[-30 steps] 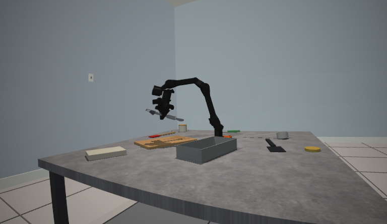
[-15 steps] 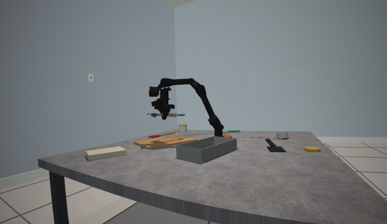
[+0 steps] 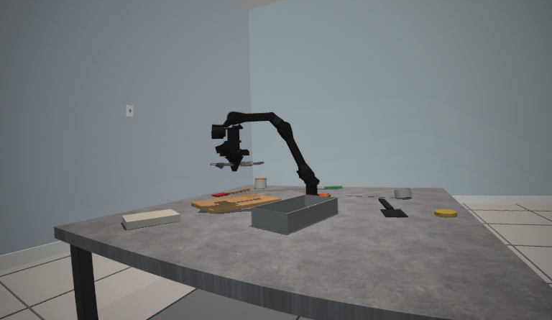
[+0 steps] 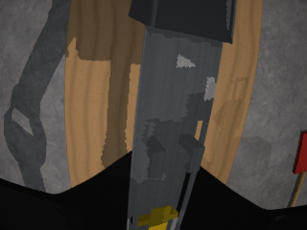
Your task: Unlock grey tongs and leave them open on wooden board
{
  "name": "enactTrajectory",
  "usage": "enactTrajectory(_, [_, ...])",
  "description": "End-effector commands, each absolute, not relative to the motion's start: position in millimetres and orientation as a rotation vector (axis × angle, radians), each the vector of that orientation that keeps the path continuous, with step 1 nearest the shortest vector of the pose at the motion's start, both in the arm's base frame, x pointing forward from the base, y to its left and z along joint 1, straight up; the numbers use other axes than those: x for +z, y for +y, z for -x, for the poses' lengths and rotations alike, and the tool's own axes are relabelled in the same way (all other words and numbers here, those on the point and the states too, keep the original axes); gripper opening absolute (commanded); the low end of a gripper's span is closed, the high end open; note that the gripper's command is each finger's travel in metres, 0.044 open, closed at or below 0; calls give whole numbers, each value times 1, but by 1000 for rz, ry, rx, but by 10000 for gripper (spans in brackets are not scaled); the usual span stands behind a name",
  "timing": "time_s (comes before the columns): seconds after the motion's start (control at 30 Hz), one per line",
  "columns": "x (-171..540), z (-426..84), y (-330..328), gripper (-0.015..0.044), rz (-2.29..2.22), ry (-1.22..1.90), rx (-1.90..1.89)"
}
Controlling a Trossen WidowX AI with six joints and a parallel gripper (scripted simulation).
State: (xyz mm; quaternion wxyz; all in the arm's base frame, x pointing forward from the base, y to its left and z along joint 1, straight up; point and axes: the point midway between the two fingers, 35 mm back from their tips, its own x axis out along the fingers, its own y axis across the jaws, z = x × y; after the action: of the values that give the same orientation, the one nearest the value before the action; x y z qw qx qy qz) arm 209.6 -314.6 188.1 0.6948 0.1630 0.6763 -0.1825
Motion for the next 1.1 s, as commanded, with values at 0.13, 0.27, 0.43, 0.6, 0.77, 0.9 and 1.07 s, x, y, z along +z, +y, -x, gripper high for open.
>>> enactTrajectory(0.13, [176,-211,-317,-150,-357,1516,-404])
enactTrajectory(0.27, [169,-211,-318,-150,-357,1515,-405])
enactTrajectory(0.43, [161,-212,-320,-150,-357,1515,-405])
enactTrajectory(0.6, [153,-212,-320,-150,-357,1515,-405])
enactTrajectory(0.77, [144,-213,-321,-150,-358,1515,-405])
enactTrajectory(0.9, [138,-213,-322,-150,-358,1515,-405])
enactTrajectory(1.07, [130,-213,-322,-150,-358,1515,-404])
